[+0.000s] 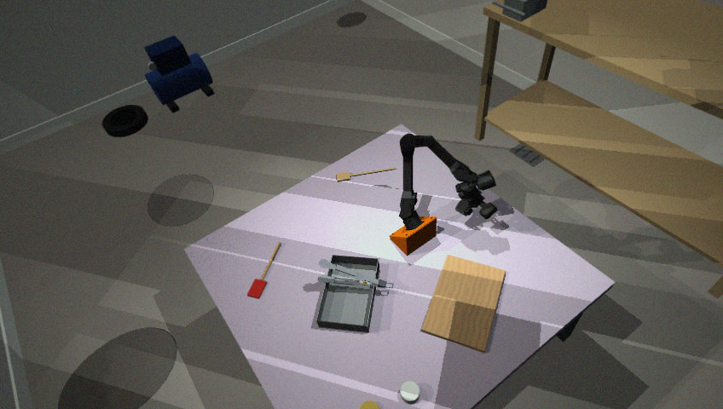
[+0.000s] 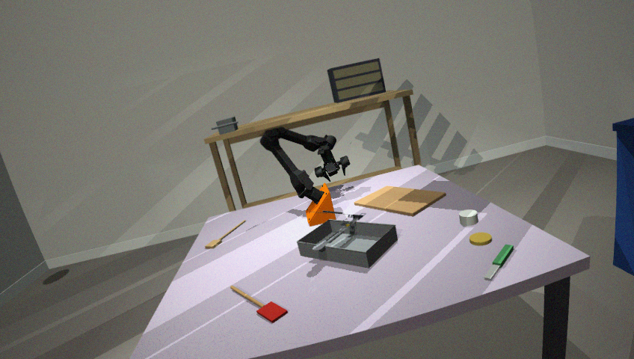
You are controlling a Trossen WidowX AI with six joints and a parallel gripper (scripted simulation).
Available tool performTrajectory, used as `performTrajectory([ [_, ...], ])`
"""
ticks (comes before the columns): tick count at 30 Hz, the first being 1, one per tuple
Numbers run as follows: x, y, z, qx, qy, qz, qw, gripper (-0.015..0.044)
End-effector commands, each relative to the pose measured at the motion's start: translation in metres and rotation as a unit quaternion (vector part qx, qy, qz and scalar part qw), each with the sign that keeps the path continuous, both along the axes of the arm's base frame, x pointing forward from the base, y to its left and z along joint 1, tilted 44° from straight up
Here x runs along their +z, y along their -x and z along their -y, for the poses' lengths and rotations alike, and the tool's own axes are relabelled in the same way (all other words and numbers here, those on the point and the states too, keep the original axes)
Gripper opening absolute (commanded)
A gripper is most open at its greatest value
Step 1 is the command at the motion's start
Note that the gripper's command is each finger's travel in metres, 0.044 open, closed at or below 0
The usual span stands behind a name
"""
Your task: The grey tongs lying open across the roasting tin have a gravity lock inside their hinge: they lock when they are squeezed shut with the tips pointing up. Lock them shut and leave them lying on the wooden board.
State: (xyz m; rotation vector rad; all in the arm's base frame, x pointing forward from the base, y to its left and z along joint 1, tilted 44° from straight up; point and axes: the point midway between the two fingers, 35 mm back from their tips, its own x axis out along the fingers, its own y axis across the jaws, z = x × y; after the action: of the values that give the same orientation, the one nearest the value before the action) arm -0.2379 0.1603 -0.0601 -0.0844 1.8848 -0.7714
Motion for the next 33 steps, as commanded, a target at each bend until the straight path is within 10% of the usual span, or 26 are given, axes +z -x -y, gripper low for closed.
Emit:
performTrajectory([
  [1, 0.0, 0.0, 0.0, 0.0, 0.0, 0.0, 1.0, 0.0426],
  [23, 0.004, -0.209, -0.118, 0.195, -0.241, 0.027, 0.95, -0.015],
  [33, 0.012, -0.311, -0.111, 0.357, -0.254, 0.041, 0.898, -0.015],
])
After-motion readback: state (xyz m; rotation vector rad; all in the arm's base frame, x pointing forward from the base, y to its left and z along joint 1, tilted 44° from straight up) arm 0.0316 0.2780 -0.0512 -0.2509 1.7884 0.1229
